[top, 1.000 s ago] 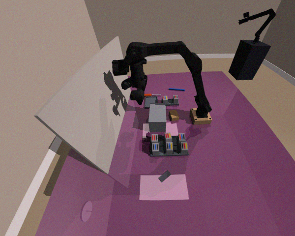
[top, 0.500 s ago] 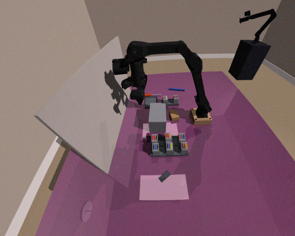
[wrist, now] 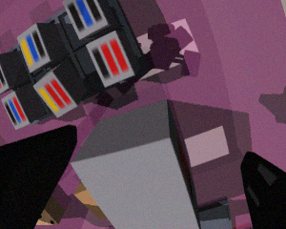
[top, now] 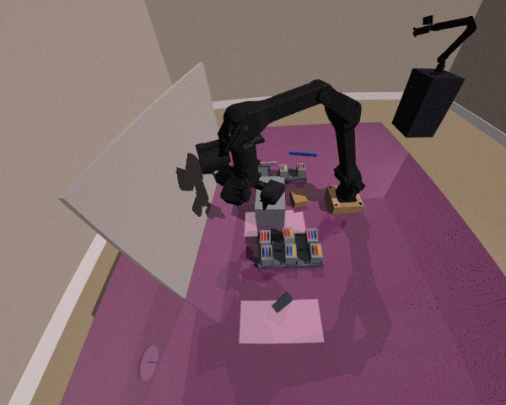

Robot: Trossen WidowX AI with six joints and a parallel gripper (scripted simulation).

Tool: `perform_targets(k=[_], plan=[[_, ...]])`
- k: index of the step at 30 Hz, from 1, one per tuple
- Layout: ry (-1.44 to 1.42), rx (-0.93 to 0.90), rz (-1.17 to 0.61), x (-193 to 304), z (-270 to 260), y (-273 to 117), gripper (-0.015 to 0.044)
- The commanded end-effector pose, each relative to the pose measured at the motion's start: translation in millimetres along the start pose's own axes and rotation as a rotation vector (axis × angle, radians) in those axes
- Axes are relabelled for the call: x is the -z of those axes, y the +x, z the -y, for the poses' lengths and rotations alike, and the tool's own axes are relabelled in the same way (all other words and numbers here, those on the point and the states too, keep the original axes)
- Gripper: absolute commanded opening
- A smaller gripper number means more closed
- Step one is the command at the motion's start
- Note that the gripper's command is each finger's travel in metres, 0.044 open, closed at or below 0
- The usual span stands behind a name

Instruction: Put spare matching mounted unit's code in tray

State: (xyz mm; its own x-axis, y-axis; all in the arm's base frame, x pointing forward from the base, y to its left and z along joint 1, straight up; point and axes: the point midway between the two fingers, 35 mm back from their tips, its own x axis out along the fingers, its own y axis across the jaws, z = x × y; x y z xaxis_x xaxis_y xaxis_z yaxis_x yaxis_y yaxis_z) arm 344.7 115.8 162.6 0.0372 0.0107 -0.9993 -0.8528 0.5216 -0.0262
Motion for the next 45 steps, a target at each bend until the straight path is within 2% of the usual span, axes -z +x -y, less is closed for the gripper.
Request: perform_targets(k=[1, 10, 15, 16, 45], plan=[[-0.523, -0.01, 0.002, -25.0, -47.2, 20.7, 0.044], [-0.523, -0.01, 0.002, -25.0, -47.2, 20.7, 0.044], [-0.523, -0.01, 0.002, -25.3, -49.6, 45.0, 0.0309], [-0.523, -0.01, 0.002, -24.9, -50.8, 53.2, 0.03], [-0.523, -0.01, 0.002, -26.5, -54.2, 92.8, 0.03]])
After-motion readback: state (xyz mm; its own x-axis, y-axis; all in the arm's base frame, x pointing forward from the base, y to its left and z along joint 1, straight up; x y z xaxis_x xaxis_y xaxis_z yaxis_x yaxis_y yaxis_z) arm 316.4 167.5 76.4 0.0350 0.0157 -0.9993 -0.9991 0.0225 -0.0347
